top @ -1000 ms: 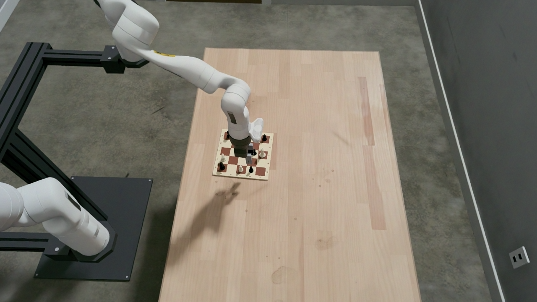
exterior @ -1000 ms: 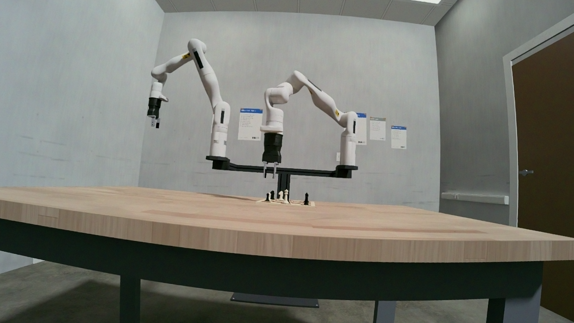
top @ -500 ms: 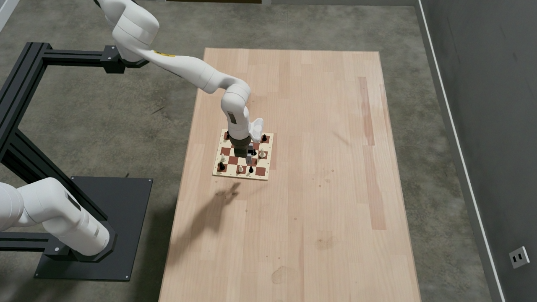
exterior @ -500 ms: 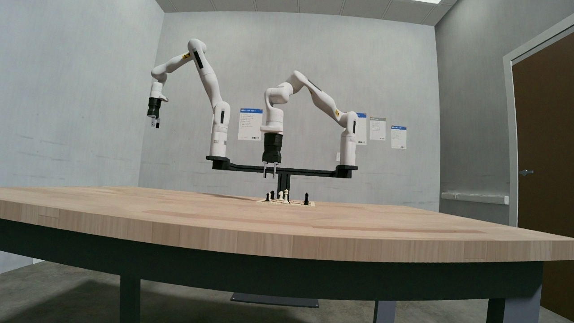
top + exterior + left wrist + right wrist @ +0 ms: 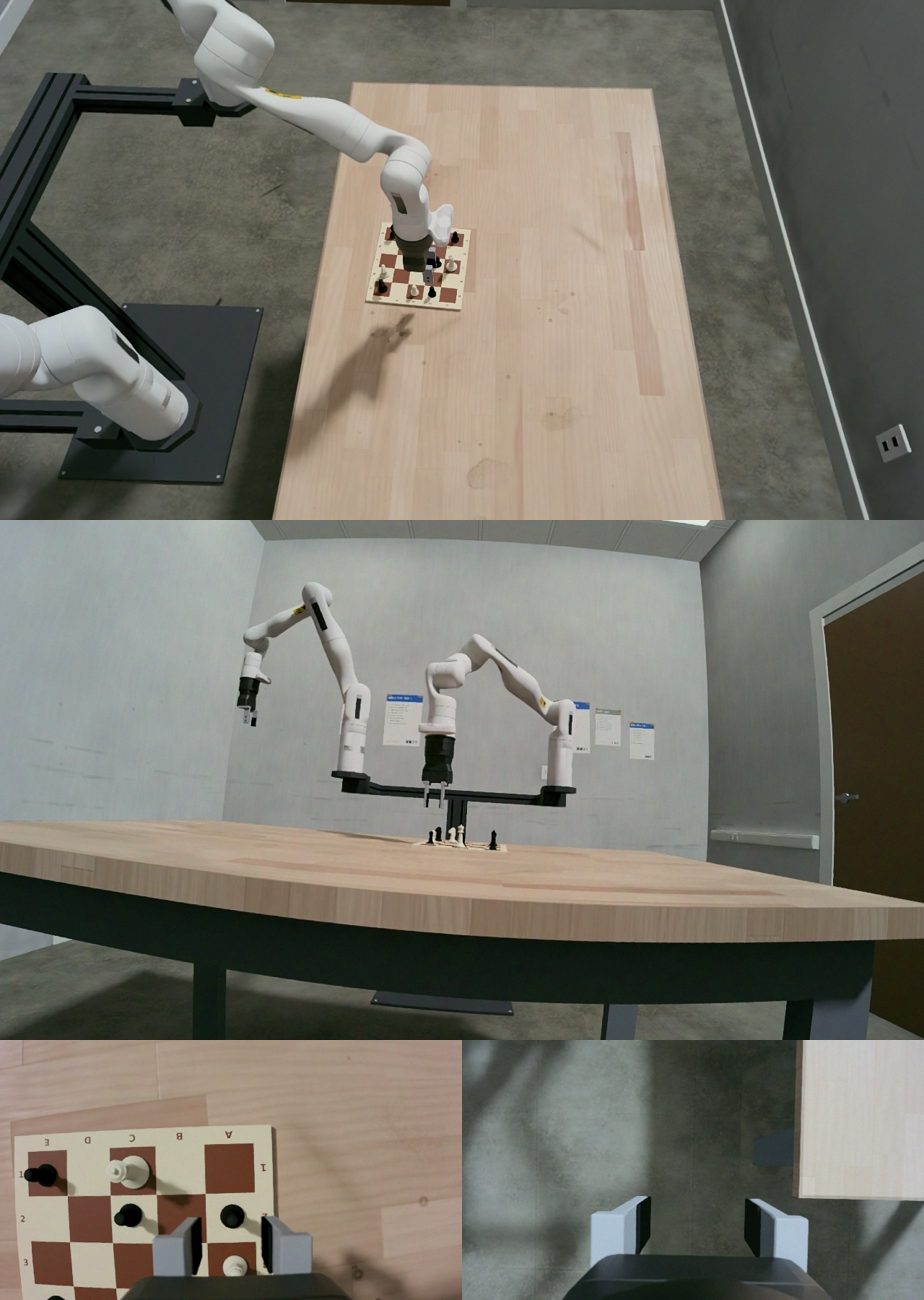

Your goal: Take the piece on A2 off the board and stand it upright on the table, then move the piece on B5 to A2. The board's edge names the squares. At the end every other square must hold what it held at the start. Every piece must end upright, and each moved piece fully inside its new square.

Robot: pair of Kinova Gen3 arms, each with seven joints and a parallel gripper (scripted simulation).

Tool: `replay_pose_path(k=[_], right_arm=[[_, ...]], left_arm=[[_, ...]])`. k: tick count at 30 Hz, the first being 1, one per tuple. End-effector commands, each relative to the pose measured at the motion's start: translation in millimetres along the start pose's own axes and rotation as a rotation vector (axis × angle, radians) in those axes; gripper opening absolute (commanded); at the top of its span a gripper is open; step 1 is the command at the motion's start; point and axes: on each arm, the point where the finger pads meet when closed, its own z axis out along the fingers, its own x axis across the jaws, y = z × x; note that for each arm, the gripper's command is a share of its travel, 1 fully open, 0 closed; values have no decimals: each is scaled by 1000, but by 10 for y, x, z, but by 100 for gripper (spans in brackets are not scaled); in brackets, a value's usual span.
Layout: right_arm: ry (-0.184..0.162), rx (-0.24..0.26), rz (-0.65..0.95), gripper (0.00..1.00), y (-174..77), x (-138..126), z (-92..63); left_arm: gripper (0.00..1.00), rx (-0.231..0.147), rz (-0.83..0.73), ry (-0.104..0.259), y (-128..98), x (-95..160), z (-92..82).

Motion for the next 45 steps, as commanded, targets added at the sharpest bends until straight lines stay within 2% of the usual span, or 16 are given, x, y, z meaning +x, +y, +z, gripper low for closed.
replay_pose_path(k=[1, 34, 45], right_arm=[[0, -2, 0, 100, 4, 0, -7], [0, -2, 0, 100, 4, 0, -7], [0, -2, 0, 100, 4, 0, -7]], left_arm=[[68, 2, 0, 1, -8, 6, 4], [68, 2, -1, 1, -19, 17, 407], [68, 2, -1, 1, -20, 19, 469]])
